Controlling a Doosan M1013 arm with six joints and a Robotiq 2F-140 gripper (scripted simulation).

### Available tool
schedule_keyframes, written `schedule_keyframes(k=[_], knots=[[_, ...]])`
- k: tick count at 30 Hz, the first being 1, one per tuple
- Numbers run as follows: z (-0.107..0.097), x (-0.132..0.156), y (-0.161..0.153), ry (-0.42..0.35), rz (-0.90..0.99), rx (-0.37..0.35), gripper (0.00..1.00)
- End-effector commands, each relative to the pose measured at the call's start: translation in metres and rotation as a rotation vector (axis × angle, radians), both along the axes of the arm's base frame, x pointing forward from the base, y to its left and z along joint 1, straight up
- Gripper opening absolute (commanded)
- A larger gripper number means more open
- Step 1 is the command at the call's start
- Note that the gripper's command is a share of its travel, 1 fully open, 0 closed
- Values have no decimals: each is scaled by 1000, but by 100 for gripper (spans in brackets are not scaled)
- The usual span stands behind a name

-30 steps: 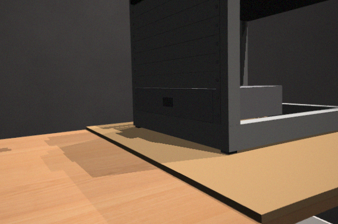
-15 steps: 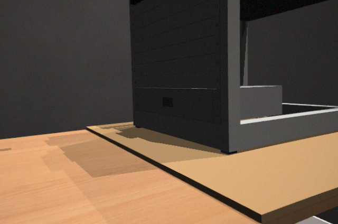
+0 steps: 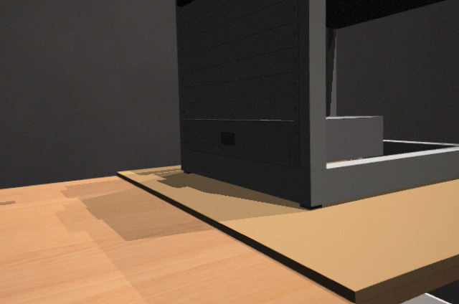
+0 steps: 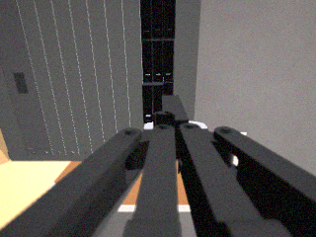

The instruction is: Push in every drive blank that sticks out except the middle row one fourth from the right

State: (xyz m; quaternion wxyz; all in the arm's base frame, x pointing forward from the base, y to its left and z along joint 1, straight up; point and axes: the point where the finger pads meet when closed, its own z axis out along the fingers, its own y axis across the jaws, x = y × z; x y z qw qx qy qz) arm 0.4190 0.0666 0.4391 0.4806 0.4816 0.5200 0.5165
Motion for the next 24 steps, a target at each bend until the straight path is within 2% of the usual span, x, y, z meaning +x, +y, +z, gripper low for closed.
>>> schedule_keyframes(k=[1, 15, 24], knots=[[1, 0, 0, -1, 0, 0, 10], [0, 7, -2, -1, 0, 0, 10], [-4, 27, -7, -1, 0, 0, 10]])
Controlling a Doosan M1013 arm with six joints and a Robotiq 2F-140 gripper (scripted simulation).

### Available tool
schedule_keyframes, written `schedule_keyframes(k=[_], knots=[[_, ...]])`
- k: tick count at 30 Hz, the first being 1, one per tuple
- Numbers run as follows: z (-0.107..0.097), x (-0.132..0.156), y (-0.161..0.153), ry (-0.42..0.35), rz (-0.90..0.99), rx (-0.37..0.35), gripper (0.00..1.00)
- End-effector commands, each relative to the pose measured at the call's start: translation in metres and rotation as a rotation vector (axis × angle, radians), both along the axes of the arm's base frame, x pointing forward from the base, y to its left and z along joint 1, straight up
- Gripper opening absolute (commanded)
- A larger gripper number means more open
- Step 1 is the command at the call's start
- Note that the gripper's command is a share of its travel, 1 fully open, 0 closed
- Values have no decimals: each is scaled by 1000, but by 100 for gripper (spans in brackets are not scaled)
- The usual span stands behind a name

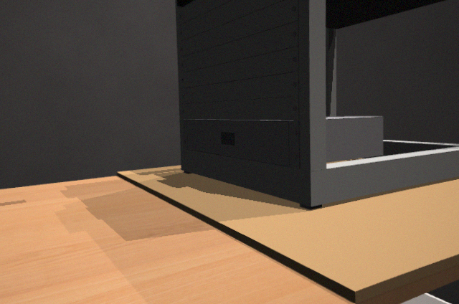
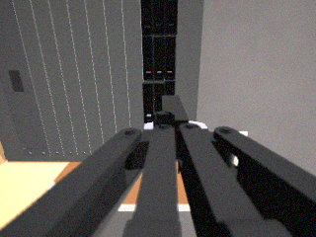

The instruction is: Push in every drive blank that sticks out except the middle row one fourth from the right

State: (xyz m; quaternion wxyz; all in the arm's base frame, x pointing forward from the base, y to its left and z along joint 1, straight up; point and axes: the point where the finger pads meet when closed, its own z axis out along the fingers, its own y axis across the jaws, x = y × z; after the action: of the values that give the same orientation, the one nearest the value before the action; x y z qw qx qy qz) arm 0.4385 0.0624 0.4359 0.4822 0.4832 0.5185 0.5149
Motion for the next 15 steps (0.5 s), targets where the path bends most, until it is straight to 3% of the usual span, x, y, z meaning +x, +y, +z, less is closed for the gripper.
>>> schedule_keyframes(k=[1, 15], knots=[[-1, 12, -3, -1, 6, 0, 10], [-11, 72, -18, -1, 6, 0, 10]])
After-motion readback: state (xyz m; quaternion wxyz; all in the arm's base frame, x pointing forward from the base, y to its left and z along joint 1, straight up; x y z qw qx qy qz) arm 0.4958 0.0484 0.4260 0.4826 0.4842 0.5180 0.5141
